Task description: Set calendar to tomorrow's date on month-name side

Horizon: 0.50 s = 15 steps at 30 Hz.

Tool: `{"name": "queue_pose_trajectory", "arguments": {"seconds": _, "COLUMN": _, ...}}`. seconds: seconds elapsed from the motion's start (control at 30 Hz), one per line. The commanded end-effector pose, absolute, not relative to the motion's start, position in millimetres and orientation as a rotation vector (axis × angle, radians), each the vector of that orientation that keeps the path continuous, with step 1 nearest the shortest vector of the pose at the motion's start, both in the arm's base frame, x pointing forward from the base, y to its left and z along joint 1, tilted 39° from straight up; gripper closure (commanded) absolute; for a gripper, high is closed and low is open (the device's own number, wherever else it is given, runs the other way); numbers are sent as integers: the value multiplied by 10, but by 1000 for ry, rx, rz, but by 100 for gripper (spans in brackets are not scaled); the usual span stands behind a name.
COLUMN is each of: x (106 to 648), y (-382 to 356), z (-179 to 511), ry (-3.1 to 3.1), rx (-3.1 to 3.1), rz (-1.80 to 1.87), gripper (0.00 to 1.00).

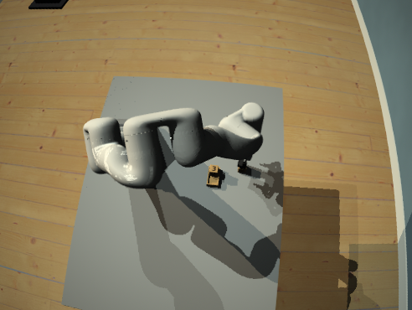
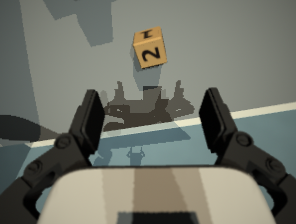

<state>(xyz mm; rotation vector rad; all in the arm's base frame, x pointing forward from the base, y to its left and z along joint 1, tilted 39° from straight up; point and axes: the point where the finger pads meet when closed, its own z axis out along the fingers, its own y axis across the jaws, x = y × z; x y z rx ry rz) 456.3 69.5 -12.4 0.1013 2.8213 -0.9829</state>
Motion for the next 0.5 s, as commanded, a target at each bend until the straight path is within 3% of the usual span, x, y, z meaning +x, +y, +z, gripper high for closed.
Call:
{"name": "queue_pose_trajectory", "arguments": {"seconds": 0.0, "x": 4553, "y": 704, "z": -111, "ry": 2868, "rx": -88, "rz": -1003, "gripper": 0}}
{"name": "queue_pose_trajectory", "arguments": {"seconds": 0.43, "x": 4532, "y": 701, "z": -109, "ry": 2893, "rx": -272, "rz": -1023, "gripper": 0}}
{"name": "queue_pose_trajectory", "arguments": {"seconds": 0.47, "x": 4532, "y": 701, "z": -109, "ry": 2893, "rx": -272, "rz": -1023, "gripper": 51}}
